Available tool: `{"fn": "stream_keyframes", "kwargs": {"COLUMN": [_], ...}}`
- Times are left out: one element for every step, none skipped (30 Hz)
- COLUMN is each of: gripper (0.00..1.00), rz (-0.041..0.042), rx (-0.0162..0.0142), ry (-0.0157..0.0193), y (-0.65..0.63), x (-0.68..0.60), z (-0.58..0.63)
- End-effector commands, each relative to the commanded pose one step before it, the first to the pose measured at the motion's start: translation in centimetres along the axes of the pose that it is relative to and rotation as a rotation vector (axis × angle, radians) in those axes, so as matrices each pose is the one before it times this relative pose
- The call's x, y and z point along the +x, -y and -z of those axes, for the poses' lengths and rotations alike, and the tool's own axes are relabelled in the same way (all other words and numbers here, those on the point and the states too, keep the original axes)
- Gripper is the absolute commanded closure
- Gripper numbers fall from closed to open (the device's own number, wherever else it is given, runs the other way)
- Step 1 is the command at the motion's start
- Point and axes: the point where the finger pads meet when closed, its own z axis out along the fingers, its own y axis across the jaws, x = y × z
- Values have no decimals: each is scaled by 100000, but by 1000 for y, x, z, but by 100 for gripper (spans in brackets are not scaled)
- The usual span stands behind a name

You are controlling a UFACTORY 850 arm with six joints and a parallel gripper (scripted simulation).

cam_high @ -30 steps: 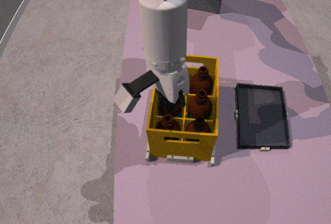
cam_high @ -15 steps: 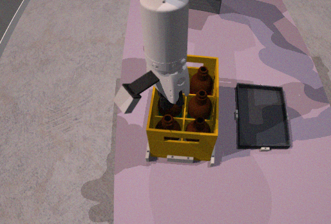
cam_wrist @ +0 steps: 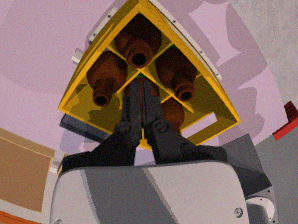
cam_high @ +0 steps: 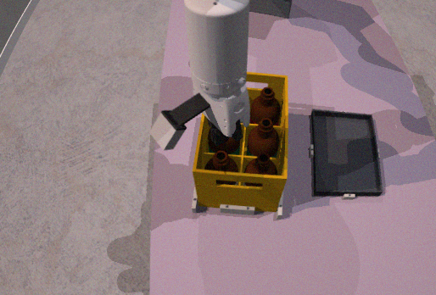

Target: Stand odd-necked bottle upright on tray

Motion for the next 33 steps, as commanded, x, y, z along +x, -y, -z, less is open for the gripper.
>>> {"fn": "stream_keyframes", "kwargs": {"gripper": [100, 100, 100, 100, 100, 100, 100, 100, 100, 100, 100, 100, 100, 100, 35, 35, 35, 35, 35, 35, 35, 35, 35, 35, 35, 35, 35, 35, 35, 35, 35, 35, 35], "rz": [-100, -36, 0, 0, 18, 60, 34, 54, 46, 9, 0, 0, 0, 0, 0, 0, 0, 0, 0, 0, 0, 0, 0, 0, 0, 0, 0, 0, 0, 0, 0, 0, 0], "rx": [48, -1, 0, 0, 14, 28, 16, 27, 23, 4, 0, 0, 0, 0, 0, 0, 0, 0, 0, 0, 0, 0, 0, 0, 0, 0, 0, 0, 0, 0, 0, 0, 0], "ry": [87, 47, 0, 0, -12, -62, -37, -62, -53, -10, 0, 0, 0, 0, 0, 0, 0, 0, 0, 0, 0, 0, 0, 0, 0, 0, 0, 0, 0, 0, 0, 0, 0], "y": [1292, 1108, 0, 0, 1196, 955, 362, 479, 343, 60, 0, 0, 0, 0, 0, 0, 0, 0, 0, 0, 0, 0, 0, 0, 0, 0, 0, 0, 0, 0, 0, 0, 0], "x": [-1180, -1145, 0, 0, -1304, -1094, -427, -576, -420, -75, 0, 0, 0, 0, 0, 0, 0, 0, 0, 0, 0, 0, 0, 0, 0, 0, 0, 0, 0, 0, 0, 0, 0], "z": [-93, -41, 0, 0, 39, 98, 54, 87, 73, 14, 0, 0, 0, 0, 0, 0, 0, 0, 0, 0, 0, 0, 0, 0, 0, 0, 0, 0, 0, 0, 0, 0, 0]}}
